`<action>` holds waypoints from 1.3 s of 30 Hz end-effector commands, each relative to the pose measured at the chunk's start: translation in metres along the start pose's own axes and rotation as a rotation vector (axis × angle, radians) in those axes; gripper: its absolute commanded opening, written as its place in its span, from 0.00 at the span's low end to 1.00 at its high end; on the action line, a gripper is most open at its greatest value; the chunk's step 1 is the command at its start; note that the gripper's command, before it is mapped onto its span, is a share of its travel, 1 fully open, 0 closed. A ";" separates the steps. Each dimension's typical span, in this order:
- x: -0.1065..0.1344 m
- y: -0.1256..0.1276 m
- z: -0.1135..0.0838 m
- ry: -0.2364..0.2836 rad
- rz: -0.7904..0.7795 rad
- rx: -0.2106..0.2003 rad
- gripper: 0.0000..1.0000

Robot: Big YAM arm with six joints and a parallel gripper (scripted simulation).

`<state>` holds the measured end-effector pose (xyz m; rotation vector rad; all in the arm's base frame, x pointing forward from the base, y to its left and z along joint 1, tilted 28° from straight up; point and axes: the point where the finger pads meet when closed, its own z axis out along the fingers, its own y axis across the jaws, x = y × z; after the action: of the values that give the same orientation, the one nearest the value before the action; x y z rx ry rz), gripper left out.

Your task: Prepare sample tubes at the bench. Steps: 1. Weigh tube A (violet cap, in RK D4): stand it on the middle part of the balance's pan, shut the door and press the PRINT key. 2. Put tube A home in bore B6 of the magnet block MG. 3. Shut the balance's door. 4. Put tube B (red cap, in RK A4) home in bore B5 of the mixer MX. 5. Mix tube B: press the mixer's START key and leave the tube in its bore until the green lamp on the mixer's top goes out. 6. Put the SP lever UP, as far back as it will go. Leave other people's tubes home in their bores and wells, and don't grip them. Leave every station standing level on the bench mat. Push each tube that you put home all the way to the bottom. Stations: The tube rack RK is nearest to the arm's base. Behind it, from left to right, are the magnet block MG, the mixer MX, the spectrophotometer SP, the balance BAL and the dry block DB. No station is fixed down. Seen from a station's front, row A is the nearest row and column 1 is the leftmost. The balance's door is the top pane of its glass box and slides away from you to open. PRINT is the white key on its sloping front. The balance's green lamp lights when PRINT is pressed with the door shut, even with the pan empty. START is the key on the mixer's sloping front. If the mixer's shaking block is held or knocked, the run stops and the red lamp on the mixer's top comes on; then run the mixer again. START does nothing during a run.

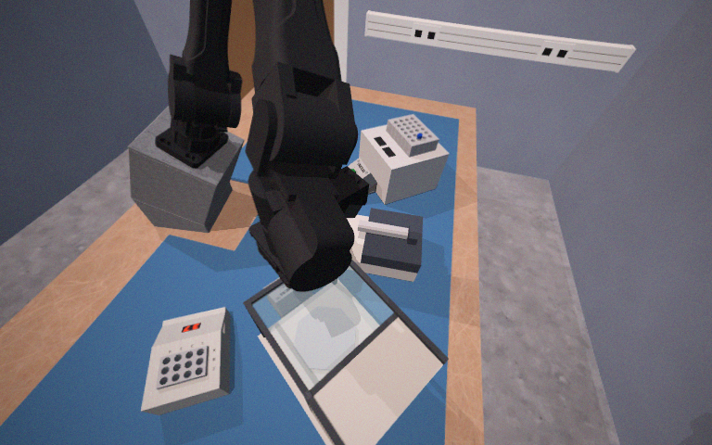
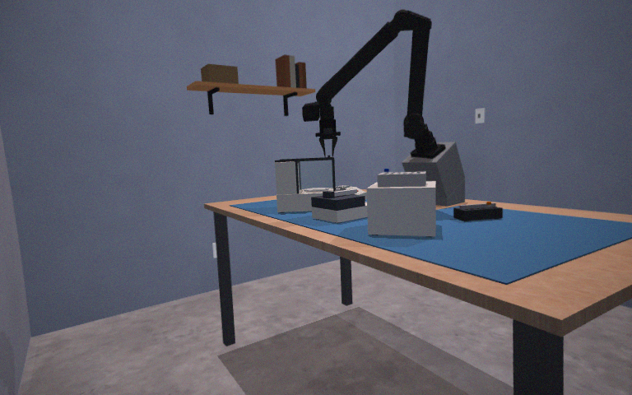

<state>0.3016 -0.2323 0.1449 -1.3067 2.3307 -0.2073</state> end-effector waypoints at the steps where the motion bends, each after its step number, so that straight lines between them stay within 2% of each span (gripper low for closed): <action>1: 0.000 -0.013 -0.007 0.009 -0.002 0.031 0.30; 19: 0.000 -0.013 -0.007 0.009 -0.002 0.031 0.30; 20: 0.000 -0.013 -0.007 0.009 -0.002 0.031 0.06; 39: 0.000 -0.013 -0.007 0.009 -0.002 0.031 0.06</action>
<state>0.3016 -0.2323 0.1448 -1.3067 2.3309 -0.2071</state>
